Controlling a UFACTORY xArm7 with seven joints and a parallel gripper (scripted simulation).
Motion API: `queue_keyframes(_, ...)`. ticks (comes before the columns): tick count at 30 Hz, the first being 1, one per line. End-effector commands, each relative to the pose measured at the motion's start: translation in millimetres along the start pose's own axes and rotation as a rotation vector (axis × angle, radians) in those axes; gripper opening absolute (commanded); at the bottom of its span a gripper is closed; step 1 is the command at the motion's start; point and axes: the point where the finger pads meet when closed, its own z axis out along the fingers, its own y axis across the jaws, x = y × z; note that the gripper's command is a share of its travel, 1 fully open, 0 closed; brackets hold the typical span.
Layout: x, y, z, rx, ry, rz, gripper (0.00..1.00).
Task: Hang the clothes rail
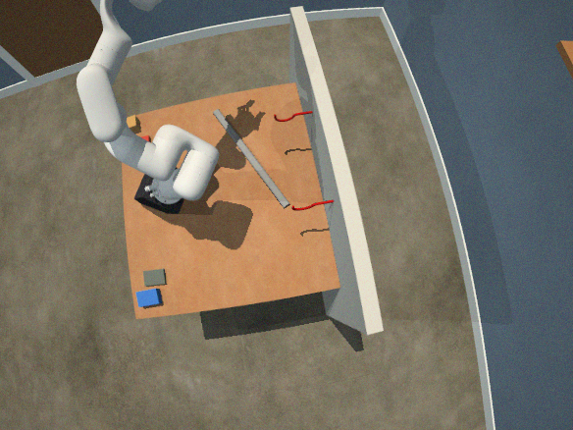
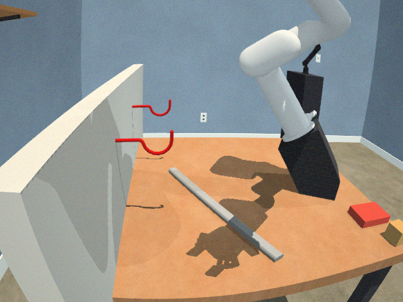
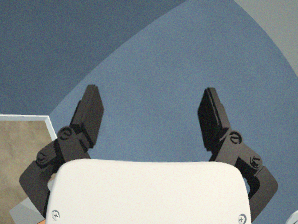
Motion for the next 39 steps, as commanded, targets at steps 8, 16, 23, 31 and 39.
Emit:
queue_keyframes(8, -26.9, 35.5, -0.6, -0.064, -0.092, 0.178, 1.0)
queue_keyframes(16, -57.2, 61.2, -3.3, -0.126, -0.164, 0.352, 1.0)
queue_keyframes(23, -72.2, 71.6, -5.2, -0.147, -0.19, 0.41, 1.0)
queue_keyframes(31, -102.2, 88.7, -10.0, -0.188, -0.241, 0.523, 1.0)
queue_keyframes(39, -134.4, 100.4, -17.0, -0.25, -0.325, 0.69, 1.0)
